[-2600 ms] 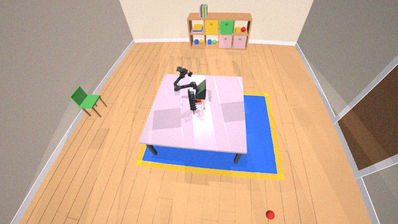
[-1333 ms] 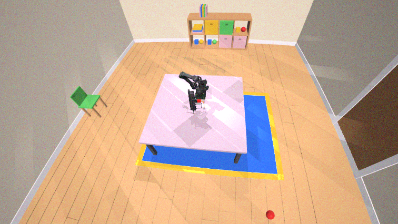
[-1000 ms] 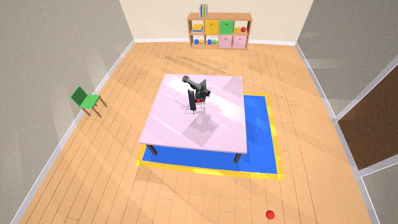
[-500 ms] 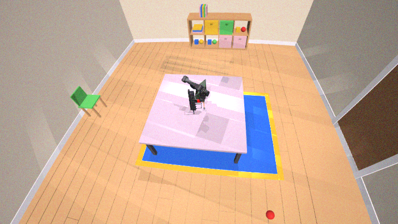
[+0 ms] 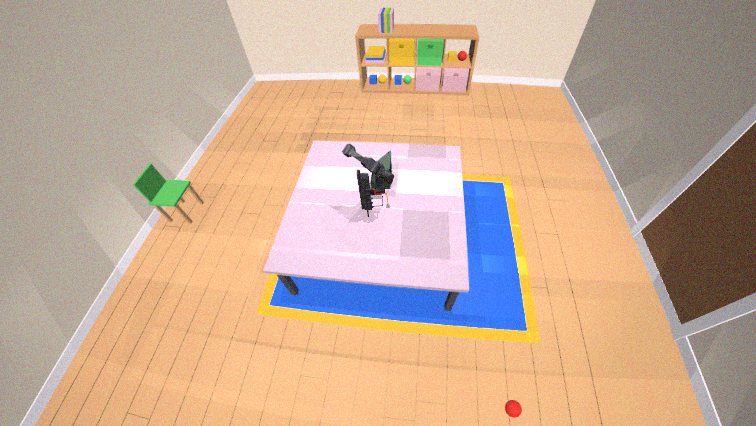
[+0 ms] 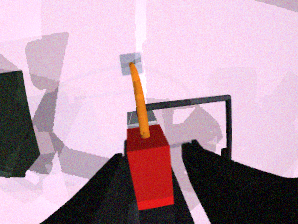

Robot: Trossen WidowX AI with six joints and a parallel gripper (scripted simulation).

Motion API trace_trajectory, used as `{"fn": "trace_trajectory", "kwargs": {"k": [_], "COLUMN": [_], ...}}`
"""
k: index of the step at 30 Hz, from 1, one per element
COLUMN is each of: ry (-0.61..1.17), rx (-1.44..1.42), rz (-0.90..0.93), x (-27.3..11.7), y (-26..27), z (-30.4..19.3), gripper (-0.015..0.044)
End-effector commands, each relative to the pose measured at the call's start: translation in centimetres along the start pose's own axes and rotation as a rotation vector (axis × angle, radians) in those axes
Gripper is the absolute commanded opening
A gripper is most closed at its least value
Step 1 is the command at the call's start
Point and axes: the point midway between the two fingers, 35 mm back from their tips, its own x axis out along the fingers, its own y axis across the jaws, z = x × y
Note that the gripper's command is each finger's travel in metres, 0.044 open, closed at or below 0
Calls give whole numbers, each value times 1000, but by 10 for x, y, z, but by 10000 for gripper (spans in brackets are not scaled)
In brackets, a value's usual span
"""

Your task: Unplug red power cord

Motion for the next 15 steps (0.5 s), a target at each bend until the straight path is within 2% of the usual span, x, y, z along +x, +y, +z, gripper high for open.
{"fn": "trace_trajectory", "kwargs": {"k": [1, 15], "ry": [8, 9], "rx": [-8, -7], "rz": [6, 6], "x": [2, 12], "y": [2, 2], "z": [-8, -9], "gripper": [160, 160]}}
